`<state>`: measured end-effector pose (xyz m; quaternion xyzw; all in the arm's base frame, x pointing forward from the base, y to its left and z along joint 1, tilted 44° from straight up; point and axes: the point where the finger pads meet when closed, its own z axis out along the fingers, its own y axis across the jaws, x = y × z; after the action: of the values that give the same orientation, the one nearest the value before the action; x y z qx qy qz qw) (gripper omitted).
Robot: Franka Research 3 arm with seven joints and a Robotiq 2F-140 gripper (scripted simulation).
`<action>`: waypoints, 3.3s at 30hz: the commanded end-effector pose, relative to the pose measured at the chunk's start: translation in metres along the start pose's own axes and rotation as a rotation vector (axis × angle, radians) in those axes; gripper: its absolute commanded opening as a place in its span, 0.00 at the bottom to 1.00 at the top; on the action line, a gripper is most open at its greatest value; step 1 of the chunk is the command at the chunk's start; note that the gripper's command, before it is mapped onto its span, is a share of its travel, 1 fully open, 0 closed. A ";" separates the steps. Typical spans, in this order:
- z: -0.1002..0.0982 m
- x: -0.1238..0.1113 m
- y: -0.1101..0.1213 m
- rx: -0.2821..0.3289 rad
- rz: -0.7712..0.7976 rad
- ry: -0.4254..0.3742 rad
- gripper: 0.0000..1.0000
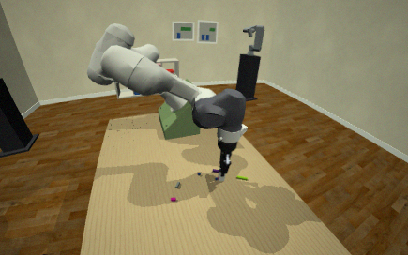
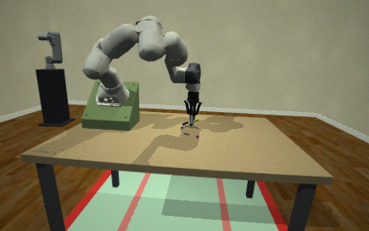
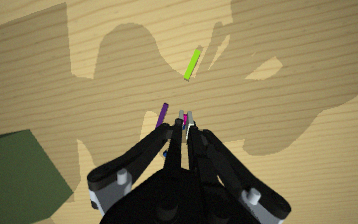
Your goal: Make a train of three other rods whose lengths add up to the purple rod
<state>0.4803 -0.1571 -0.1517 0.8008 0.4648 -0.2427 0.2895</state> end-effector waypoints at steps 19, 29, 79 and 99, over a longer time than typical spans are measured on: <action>0.001 0.001 0.001 -0.001 0.005 0.003 0.12; 0.001 0.001 0.001 -0.001 0.005 0.003 0.15; -0.089 0.000 0.001 -0.001 0.005 0.003 1.00; -0.084 -0.035 0.016 -0.008 0.330 0.000 1.00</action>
<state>0.4903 -0.1239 -0.0666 0.8375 0.3902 -0.2191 0.3136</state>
